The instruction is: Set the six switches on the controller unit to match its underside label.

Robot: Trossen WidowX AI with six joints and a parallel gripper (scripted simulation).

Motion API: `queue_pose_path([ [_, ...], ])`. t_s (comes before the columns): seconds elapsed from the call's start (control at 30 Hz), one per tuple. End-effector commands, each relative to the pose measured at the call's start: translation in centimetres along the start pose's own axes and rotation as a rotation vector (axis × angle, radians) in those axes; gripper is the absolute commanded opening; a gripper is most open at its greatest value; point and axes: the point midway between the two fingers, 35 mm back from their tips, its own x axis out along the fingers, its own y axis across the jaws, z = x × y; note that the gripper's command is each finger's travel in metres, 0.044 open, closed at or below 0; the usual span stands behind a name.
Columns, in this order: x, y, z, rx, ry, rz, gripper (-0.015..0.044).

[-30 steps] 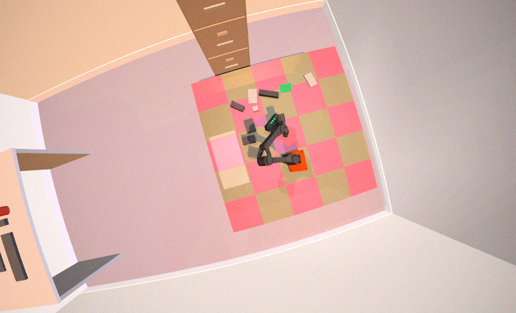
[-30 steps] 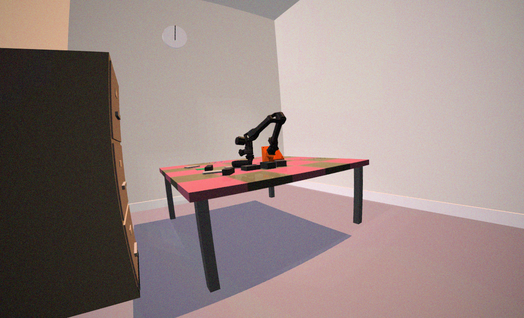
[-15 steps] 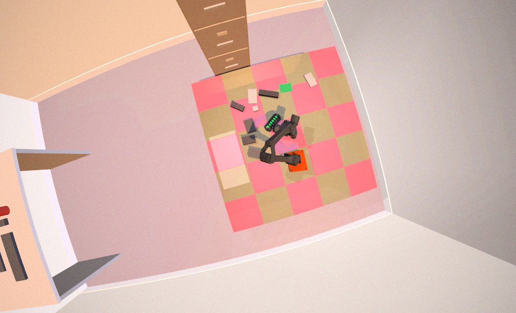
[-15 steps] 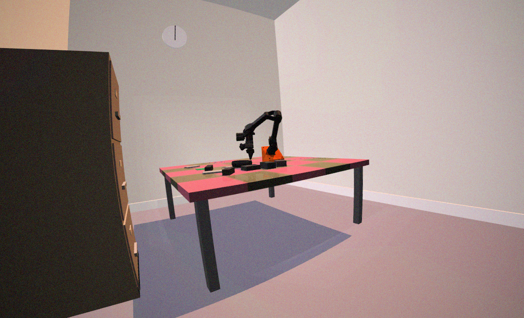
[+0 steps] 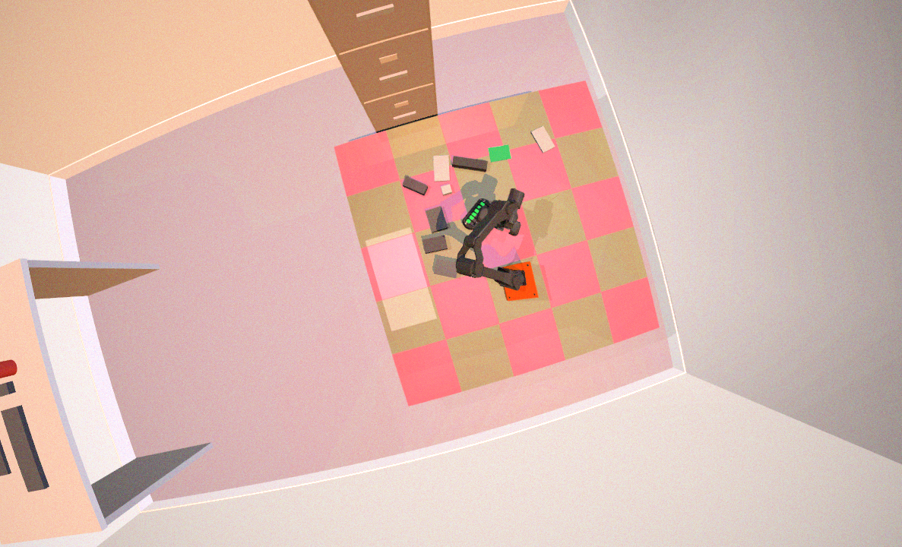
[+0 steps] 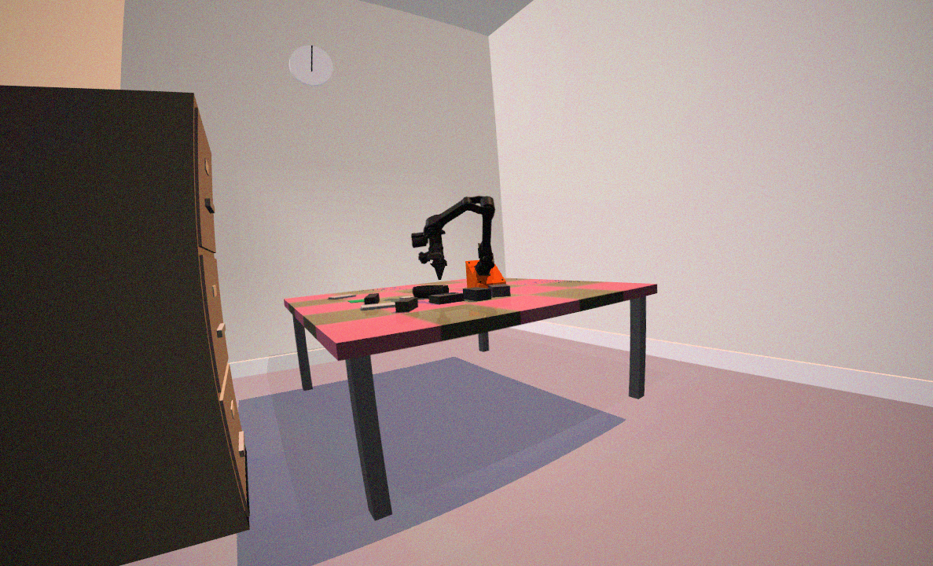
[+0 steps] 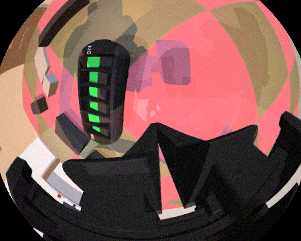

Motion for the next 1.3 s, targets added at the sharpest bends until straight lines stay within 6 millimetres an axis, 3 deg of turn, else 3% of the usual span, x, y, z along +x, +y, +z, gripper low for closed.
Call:
queue_pose_path([
  [0.0,-0.3,1.5,1.9,0.051,0.017,-0.067,0.0000],
  [0.47,0.3,7.0,6.9,0.212,0.022,-0.285,0.0000],
  [0.9,2.4,12.0,9.5,0.341,-0.047,-0.466,0.0000],
  [1.27,3.1,12.2,9.7,0.347,-0.052,-0.475,0.0000],
])
